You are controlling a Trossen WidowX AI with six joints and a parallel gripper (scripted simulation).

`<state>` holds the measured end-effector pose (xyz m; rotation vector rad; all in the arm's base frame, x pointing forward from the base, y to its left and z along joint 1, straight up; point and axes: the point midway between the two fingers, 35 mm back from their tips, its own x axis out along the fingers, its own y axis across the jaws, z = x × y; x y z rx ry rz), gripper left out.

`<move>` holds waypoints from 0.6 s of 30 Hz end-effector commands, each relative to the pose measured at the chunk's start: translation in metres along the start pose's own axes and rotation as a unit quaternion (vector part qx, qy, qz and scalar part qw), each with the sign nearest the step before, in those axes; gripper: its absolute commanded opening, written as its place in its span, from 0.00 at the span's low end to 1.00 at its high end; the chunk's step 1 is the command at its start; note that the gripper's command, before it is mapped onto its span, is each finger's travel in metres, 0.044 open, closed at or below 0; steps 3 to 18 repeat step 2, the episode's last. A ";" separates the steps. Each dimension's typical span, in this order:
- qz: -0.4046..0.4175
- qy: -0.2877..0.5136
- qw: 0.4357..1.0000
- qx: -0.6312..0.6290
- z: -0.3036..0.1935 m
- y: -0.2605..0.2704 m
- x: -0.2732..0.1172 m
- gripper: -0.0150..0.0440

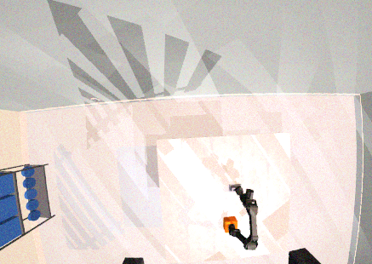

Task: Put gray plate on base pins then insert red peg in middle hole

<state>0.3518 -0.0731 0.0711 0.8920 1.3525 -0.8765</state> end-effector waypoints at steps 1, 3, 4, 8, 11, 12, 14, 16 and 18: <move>0.002 -0.001 1.000 -0.002 0.000 0.000 -0.003 0.51; 0.002 -0.001 1.000 -0.002 0.000 0.000 -0.004 0.51; 0.002 -0.001 1.000 -0.002 0.000 0.000 -0.004 0.51; 0.002 -0.001 1.000 -0.002 0.000 0.000 -0.004 0.51; 0.002 -0.001 1.000 -0.002 0.000 0.000 -0.004 0.51; 0.002 -0.001 1.000 -0.002 0.000 0.000 -0.004 0.51; 0.002 -0.001 1.000 -0.002 0.000 0.000 -0.004 0.51; 0.002 -0.001 1.000 -0.002 0.000 0.000 -0.004 0.51; 0.002 -0.001 1.000 -0.002 0.000 0.000 -0.004 0.51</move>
